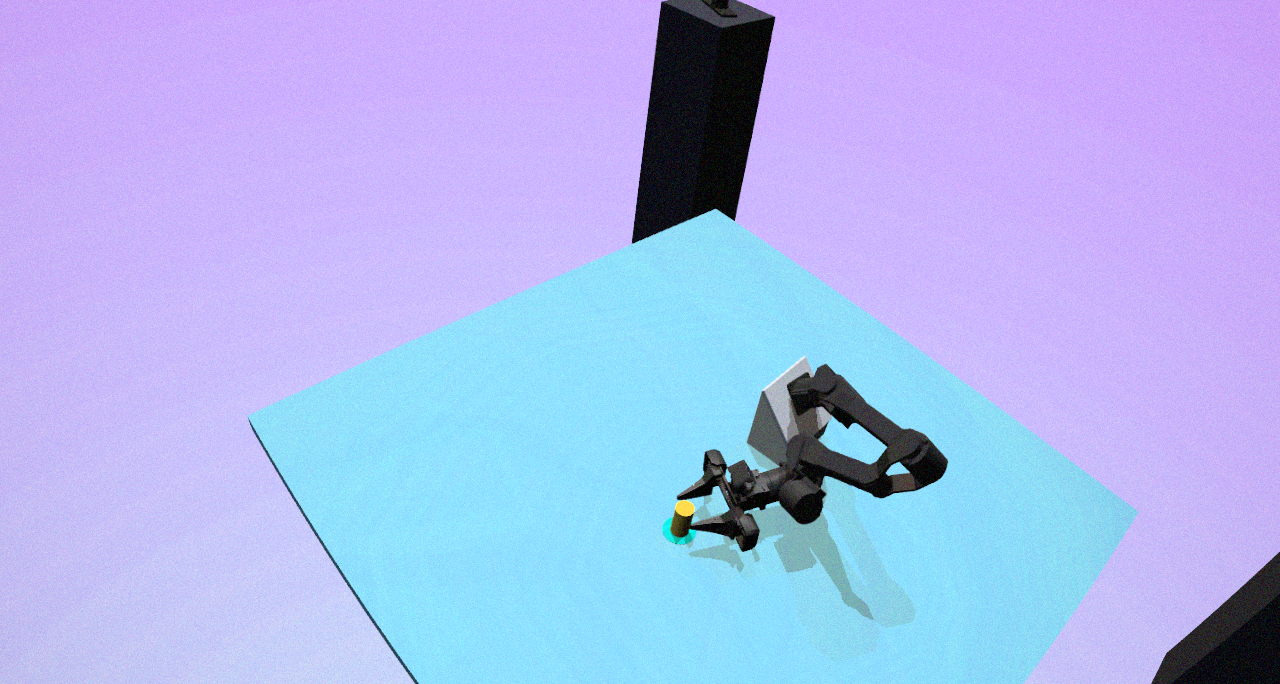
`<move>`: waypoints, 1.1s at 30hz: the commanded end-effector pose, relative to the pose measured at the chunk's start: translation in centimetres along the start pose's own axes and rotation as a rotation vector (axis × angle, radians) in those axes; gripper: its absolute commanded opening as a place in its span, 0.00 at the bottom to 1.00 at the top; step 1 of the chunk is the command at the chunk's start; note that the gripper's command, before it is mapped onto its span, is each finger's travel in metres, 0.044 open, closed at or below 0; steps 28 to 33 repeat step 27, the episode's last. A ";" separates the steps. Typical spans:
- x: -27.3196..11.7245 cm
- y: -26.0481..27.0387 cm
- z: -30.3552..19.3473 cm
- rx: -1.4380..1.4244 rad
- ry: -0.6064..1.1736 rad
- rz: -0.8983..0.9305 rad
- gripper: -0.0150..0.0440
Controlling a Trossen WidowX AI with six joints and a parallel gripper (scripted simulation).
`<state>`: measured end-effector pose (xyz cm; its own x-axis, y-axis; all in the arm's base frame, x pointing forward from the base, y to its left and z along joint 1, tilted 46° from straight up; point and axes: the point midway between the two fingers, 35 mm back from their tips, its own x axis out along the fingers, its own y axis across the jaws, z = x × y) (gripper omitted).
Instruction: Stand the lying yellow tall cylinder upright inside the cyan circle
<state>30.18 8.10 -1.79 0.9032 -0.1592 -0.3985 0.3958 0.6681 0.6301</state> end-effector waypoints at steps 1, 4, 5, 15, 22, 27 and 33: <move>0.0 0.0 0.1 0.006 -0.005 0.000 0.92; 0.0 0.0 0.1 0.006 -0.005 0.000 0.93; 0.0 0.0 0.1 0.006 -0.005 0.000 0.93; 0.0 0.4 3.6 0.012 -0.005 -0.003 0.93; -0.3 0.3 6.5 0.014 -0.010 -0.001 0.93; -0.8 0.1 8.5 0.013 -0.017 0.003 0.93; -0.8 0.1 8.5 0.013 -0.017 0.003 0.93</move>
